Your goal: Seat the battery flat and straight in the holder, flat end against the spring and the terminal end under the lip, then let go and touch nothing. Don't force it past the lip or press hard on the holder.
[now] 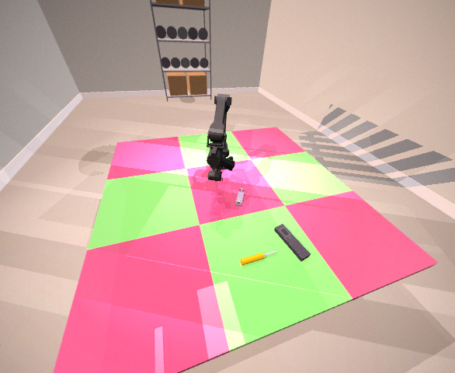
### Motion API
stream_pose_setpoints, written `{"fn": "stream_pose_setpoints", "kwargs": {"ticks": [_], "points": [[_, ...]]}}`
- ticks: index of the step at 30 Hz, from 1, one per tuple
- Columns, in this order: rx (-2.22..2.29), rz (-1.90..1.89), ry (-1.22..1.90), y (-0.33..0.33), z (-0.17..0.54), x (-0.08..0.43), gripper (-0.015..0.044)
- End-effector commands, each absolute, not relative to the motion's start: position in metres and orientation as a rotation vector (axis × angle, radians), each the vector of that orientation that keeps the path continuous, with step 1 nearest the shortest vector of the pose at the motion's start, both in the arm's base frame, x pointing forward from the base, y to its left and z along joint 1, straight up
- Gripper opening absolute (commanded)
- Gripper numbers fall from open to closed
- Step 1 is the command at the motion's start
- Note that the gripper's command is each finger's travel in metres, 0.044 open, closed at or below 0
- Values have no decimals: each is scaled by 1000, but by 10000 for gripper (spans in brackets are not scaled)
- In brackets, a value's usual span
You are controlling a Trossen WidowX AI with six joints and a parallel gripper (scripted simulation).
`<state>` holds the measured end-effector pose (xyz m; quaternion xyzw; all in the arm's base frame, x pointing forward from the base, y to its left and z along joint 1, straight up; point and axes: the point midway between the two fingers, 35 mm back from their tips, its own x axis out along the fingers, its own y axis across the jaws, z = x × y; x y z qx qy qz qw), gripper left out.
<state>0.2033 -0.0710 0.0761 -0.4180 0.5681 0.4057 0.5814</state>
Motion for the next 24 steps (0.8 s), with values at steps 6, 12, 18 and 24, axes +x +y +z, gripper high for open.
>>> {"fn": "stream_pose_setpoints", "kwargs": {"ticks": [6,12,18,24], "points": [[-1347,1304,1110,-46,93,245,63],[-1648,1599,856,-16,102,278,63],[-1931,1874,532,22,108,307,63],[-1995,1934,439,32,109,312,63]]}}
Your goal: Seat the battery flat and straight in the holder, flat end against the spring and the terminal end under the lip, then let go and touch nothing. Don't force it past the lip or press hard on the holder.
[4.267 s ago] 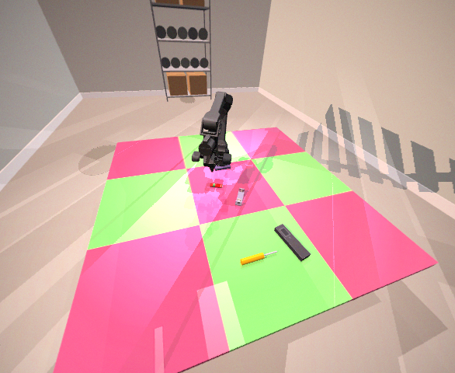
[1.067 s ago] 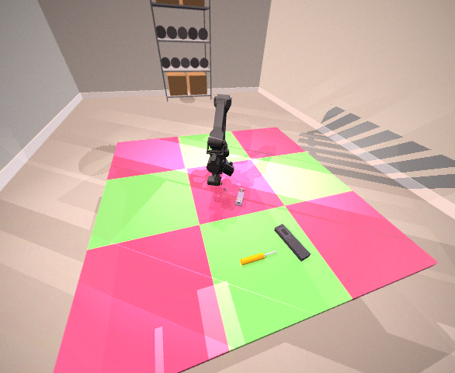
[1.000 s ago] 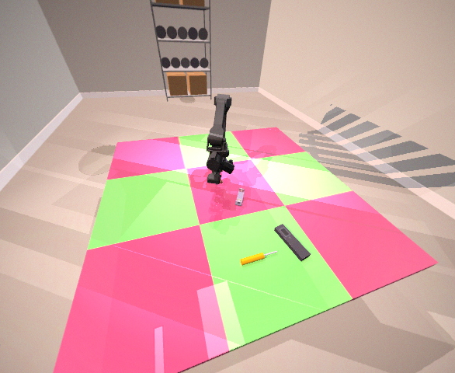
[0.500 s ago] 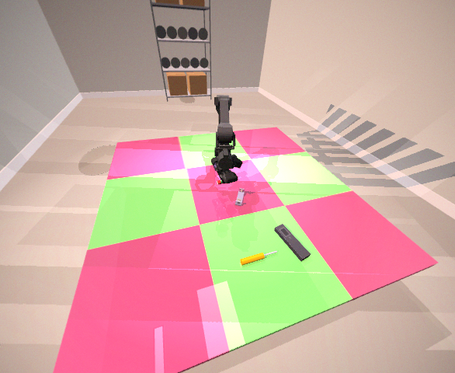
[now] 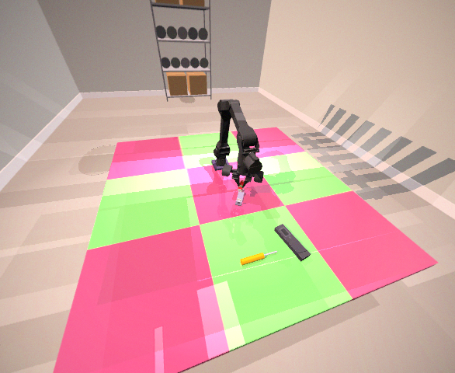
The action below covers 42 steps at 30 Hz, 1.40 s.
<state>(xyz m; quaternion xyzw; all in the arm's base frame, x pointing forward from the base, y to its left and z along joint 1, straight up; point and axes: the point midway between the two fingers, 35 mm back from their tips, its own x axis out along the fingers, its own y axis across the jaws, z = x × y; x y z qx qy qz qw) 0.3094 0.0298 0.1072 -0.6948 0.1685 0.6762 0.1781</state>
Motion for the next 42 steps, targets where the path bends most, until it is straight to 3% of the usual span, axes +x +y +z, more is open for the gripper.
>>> {"fn": "stream_pose_setpoints", "kwargs": {"ticks": [1,42], "points": [[-1995,1934,439,32,109,312,63],[-1531,2275,362,31,60,314,63]]}}
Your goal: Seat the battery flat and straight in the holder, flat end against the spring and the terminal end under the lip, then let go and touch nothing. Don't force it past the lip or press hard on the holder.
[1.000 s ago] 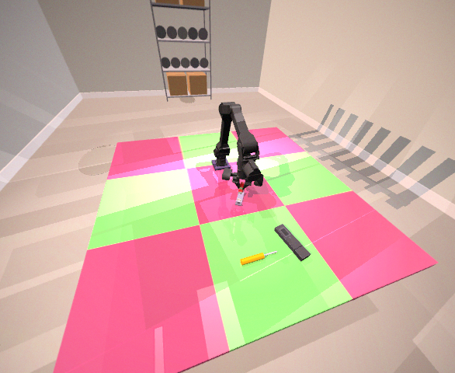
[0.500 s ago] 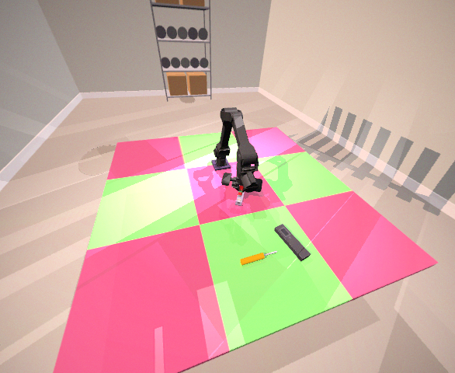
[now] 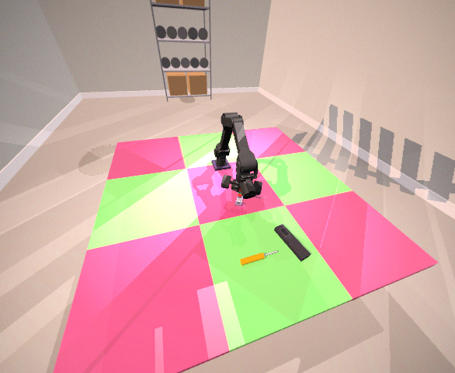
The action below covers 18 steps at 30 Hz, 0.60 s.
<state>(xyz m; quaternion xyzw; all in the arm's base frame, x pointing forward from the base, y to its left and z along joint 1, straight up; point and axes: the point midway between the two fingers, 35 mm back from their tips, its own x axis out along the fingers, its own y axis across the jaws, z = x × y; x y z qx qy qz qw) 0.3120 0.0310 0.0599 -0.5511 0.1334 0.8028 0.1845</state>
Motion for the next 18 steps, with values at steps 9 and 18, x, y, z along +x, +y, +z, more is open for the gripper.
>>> {"fn": "stream_pose_setpoints", "kwargs": {"ticks": [9,18], "points": [[-1453,2322,344,30,56,316,63],[-1404,2349,333,29,53,318,63]]}}
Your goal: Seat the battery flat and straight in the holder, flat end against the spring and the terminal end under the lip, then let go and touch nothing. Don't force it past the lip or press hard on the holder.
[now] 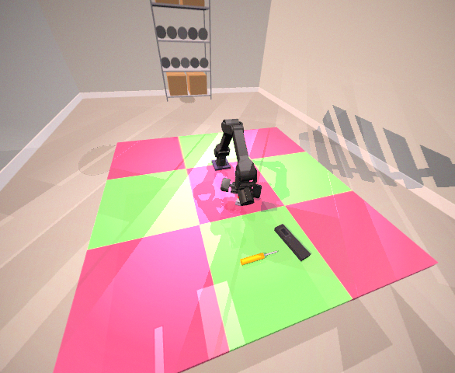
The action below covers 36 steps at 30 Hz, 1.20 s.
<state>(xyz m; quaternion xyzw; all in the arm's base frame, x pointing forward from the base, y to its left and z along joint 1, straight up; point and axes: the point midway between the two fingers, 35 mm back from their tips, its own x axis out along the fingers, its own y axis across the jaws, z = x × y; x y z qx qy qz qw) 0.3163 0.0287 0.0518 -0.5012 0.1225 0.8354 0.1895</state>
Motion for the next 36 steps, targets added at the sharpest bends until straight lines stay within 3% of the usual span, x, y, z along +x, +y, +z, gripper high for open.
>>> {"fn": "stream_pose_setpoints", "kwargs": {"ticks": [1,36], "points": [[-1404,2349,333,29,53,318,63],[-1399,2363,340,20,51,337,63]]}}
